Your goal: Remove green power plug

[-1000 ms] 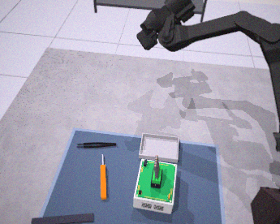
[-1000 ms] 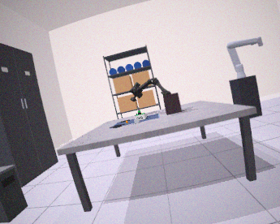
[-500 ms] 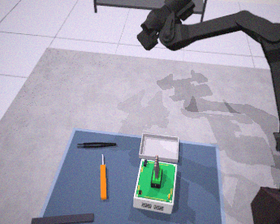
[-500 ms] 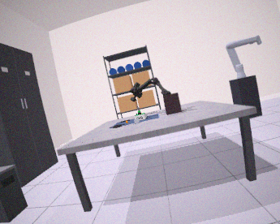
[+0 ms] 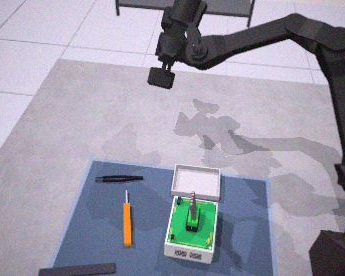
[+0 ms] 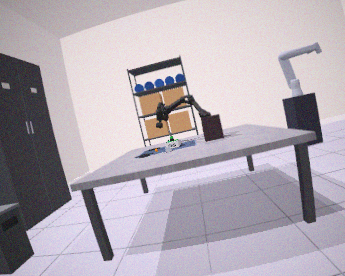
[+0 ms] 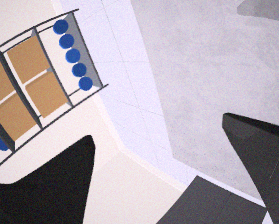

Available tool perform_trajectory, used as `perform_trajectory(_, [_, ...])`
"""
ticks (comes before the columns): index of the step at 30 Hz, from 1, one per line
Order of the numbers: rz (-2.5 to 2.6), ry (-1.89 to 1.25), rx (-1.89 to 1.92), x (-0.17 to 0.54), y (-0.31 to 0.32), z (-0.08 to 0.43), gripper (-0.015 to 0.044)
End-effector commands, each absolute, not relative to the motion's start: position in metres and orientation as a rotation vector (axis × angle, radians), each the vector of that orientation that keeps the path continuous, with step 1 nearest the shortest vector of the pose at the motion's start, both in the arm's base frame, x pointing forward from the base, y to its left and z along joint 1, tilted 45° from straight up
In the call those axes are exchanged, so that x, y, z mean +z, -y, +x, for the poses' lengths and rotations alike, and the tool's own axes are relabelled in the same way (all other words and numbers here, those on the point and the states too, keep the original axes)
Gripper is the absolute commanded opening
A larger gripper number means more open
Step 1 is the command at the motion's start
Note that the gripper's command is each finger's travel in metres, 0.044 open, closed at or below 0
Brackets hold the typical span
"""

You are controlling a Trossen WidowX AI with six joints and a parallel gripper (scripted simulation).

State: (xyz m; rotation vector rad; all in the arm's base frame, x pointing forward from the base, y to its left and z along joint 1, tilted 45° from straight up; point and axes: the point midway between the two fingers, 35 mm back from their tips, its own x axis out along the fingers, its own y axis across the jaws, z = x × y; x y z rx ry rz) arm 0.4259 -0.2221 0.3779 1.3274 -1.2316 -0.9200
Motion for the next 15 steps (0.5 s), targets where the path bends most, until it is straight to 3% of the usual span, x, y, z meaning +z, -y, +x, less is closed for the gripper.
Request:
perform_trajectory(1, [1.373,1.379,-0.873,0.396,0.237,0.407,0.0430])
perform_trajectory(10, [1.362,1.371,-0.883,0.393,0.240,0.408,0.0430])
perform_trajectory(15, [1.230,1.030,-0.995,0.357,0.211,0.441,0.0430])
